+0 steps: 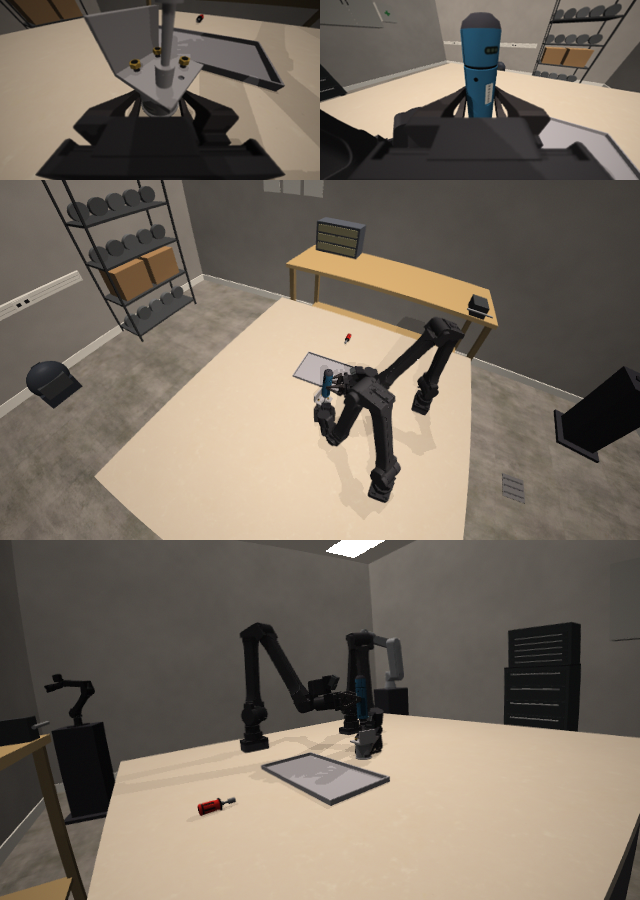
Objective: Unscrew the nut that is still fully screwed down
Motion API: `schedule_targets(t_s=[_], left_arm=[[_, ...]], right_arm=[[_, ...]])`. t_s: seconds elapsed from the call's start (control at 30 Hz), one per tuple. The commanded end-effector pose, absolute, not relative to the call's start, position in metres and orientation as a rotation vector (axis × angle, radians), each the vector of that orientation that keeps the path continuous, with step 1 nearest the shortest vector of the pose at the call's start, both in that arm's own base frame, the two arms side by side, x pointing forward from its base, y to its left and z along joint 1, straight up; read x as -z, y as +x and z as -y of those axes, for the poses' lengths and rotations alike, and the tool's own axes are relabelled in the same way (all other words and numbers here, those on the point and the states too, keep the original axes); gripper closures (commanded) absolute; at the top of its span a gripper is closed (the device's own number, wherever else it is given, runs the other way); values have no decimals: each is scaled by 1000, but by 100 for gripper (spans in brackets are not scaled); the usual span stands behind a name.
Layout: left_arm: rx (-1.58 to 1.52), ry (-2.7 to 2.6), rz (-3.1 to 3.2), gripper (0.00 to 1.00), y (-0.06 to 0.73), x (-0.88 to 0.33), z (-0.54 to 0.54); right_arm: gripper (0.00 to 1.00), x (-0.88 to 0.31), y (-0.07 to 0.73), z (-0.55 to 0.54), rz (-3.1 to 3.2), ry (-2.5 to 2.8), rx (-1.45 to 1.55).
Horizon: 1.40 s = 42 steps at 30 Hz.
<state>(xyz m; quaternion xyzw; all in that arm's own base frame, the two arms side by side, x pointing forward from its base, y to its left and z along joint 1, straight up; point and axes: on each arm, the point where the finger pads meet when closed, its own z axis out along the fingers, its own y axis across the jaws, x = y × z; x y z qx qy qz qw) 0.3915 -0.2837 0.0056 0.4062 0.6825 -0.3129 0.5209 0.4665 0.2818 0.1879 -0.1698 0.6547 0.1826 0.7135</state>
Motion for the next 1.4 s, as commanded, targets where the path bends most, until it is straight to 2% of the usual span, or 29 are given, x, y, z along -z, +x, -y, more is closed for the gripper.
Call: schedule_targets(t_s=[0.0,1.37], left_arm=[[751,978,-1587,41,391,-20,291],[751,978,-1587,41,391,-20,291]], right_arm=[[58,-235,473,-293,-1351,-357,-425],[58,-254,472,-292,-1334,-351,-428]])
